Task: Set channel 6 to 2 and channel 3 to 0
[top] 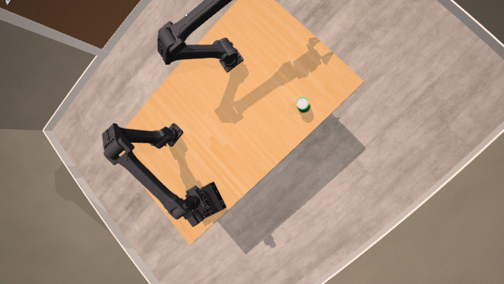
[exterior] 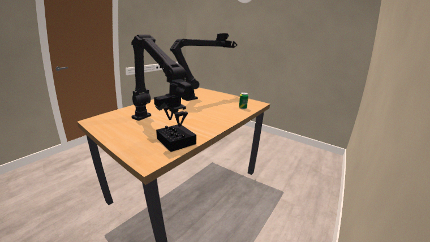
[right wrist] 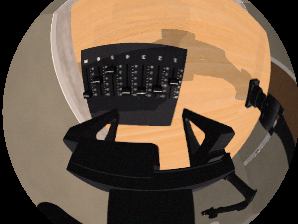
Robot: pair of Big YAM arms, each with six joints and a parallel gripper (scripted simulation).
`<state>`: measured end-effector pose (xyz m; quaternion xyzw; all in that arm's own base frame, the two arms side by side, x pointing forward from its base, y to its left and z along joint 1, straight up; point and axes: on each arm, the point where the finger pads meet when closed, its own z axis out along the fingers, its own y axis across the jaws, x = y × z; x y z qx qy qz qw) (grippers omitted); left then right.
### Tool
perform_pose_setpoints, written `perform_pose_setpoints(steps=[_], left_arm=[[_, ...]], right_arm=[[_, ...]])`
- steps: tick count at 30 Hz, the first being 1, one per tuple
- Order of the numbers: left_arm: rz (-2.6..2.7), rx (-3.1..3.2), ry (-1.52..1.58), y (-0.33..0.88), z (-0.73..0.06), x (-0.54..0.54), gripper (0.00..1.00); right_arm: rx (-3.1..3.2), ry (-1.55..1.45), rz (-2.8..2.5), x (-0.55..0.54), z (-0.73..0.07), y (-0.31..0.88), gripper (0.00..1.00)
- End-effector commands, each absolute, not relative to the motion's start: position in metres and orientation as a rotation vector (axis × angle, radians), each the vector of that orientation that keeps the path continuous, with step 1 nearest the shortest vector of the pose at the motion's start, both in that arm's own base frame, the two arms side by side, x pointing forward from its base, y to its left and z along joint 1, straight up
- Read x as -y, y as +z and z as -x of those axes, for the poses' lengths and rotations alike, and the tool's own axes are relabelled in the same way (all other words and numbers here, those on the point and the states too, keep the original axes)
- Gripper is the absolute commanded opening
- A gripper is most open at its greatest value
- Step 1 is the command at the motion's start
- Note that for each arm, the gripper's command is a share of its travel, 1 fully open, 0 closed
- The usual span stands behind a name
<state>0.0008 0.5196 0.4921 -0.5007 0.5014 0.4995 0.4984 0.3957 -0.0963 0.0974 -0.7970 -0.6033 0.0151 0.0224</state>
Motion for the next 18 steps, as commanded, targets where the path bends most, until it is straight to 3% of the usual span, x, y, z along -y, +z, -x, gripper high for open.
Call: perform_pose_setpoints(steps=[1, 18], left_arm=[[1.189, -1.178, 1.223, 0.504, 0.002, -0.517, 1.0], [1.189, -1.178, 1.223, 0.504, 0.002, -0.517, 1.0]], right_arm=[[1.827, -0.096, 2.64, 0.1, -0.433, 0.138, 0.0], [1.793, -0.03, 2.608, 0.099, -0.418, 0.12, 0.0]])
